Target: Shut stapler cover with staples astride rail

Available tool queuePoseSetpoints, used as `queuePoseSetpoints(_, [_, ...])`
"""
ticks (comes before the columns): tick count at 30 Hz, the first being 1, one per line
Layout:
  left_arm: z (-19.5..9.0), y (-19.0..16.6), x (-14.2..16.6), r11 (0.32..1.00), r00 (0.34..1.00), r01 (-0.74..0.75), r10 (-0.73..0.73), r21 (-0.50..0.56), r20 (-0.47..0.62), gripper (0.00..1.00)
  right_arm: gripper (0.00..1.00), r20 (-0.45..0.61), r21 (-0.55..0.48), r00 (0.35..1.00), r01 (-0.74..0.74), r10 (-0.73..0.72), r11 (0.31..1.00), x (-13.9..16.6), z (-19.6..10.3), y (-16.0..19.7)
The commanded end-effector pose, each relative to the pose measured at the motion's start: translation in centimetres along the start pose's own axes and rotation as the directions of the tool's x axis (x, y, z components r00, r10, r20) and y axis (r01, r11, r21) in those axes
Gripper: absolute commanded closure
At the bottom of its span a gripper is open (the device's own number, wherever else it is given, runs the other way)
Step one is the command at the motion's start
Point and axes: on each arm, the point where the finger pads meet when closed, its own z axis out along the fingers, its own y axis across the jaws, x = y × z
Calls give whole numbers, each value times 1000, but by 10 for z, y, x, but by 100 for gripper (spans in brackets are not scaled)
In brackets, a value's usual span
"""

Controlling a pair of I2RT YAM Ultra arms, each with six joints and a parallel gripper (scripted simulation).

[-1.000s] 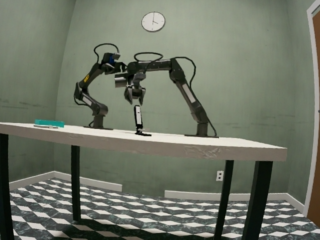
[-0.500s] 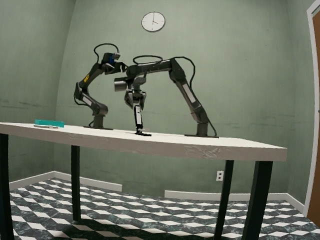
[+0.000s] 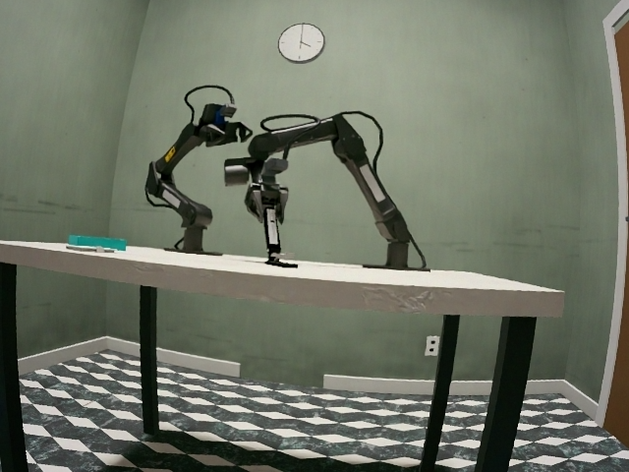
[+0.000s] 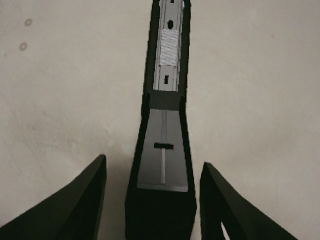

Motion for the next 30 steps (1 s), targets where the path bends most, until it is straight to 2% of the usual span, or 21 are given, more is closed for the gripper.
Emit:
queuePoseSetpoints(1, [-3, -3, -16, 999, 999, 32, -33, 42, 12, 50, 0, -1, -2, 1000, 2, -2, 1000, -2, -4, 1])
queuePoseSetpoints(12, [-5, -2, -17, 999, 999, 29, -30, 39, 13, 50, 0, -1, -2, 1000, 2, -2, 1000, -2, -4, 1])
queuePoseSetpoints(13, [-5, -2, -17, 999, 999, 30, -30, 39, 13, 58, 0, -1, -2, 1000, 2, -2, 1000, -2, -4, 1])
queuePoseSetpoints(18, [-5, -2, -17, 999, 999, 30, -30, 39, 13, 63, 0, -1, -2, 1000, 2, -2, 1000, -2, -4, 1])
queuePoseSetpoints(19, [-5, -3, -12, 999, 1000, 27, -28, 37, 5, 67, 0, -1, -2, 1000, 2, -2, 1000, -2, -4, 1])
queuePoseSetpoints(23, [-5, -3, -12, 999, 1000, 27, -28, 37, 5, 67, 0, -1, -2, 1000, 2, -2, 1000, -2, -4, 1])
queuePoseSetpoints(24, [-5, -3, -12, 999, 1000, 27, -28, 37, 5, 71, 0, -1, -2, 1000, 2, -2, 1000, -2, -4, 1])
queuePoseSetpoints(29, [-5, -1, -12, 999, 1000, 22, -22, 28, 7, 76, 0, -1, -2, 1000, 2, -2, 1000, -2, -4, 1])
queuePoseSetpoints(30, [-5, -1, -12, 999, 1000, 22, -22, 28, 7, 87, 0, -1, -2, 1000, 2, -2, 1000, -2, -4, 1])
